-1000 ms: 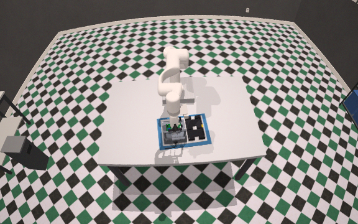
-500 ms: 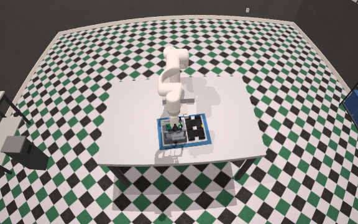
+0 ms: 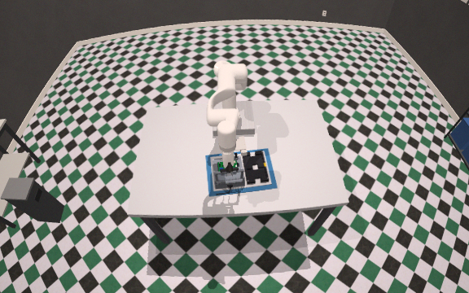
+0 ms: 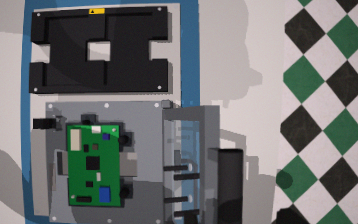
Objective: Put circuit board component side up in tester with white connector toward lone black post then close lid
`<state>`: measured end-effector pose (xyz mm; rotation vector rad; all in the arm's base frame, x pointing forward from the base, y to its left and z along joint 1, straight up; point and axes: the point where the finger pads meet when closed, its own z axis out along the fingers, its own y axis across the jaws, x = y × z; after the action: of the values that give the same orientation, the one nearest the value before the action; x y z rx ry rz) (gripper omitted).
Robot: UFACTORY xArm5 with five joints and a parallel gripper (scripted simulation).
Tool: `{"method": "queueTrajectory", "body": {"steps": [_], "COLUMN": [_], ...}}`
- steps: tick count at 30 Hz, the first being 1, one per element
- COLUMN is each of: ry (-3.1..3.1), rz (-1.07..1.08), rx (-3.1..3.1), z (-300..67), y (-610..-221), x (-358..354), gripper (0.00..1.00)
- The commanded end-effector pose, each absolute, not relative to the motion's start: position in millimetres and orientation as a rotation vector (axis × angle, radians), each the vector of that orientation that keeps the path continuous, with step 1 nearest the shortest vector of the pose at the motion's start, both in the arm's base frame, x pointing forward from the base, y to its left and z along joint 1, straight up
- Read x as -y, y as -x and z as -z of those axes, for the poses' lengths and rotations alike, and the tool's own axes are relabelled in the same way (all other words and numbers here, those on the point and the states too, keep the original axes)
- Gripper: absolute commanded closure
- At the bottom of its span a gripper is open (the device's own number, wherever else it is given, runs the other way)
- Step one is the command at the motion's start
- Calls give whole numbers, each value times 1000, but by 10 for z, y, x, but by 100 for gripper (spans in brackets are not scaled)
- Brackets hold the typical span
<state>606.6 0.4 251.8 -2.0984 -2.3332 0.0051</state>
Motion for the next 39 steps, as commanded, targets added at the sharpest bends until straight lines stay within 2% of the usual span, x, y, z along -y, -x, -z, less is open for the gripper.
{"method": "queueTrajectory", "body": {"steps": [1, 23, 39], "ry": [2101, 2101, 2101], "rz": [0, 0, 0], "rx": [2336, 2336, 2336], "z": [-2496, -2212, -2181], "y": [-6074, -6080, -6080], "x": [-4, -4, -4], "gripper": [48, 48, 48]}}
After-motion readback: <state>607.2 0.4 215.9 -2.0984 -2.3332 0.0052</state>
